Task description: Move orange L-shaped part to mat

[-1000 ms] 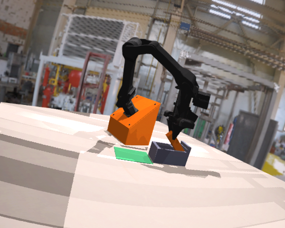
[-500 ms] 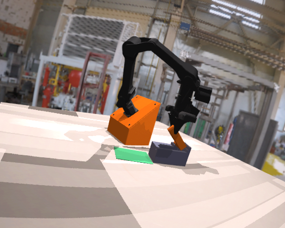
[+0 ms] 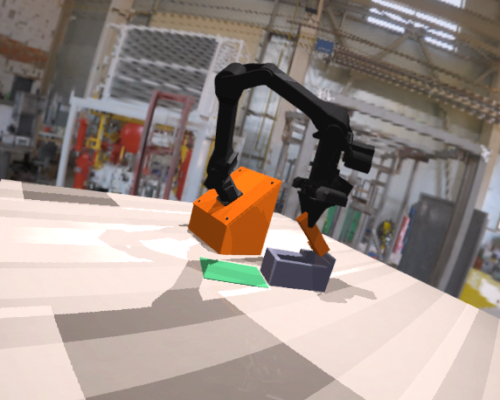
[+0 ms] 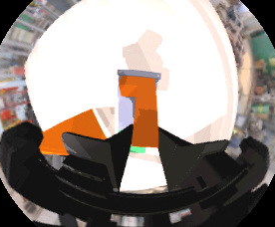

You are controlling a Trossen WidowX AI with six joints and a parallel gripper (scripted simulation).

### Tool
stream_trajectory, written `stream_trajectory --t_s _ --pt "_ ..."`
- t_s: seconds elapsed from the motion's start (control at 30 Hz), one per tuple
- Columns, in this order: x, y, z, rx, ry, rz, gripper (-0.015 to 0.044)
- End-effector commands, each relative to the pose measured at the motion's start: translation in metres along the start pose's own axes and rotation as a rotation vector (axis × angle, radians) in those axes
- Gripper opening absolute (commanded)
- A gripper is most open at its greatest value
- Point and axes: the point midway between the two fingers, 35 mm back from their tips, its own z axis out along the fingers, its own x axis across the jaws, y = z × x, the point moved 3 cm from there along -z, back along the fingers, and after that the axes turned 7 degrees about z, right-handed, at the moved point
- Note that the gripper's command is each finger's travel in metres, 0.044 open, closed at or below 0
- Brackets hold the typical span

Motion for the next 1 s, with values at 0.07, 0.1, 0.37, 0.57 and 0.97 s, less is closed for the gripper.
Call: stream_trajectory --t_s 0.07,0.1,0.37,0.57,0.97 --pt "-0.001 0.001 -0.006 -0.007 0.004 0.009 0.0000" --pt "-0.001 0.000 -0.006 -0.007 0.004 0.009 0.0000" --pt "-0.002 -0.024 -0.003 -0.006 0.004 0.008 0.0000" --pt "-0.003 -0.046 -0.002 -0.004 0.004 0.008 0.0000" --pt "-0.006 -0.090 -0.001 -0.002 0.004 0.006 0.0000"
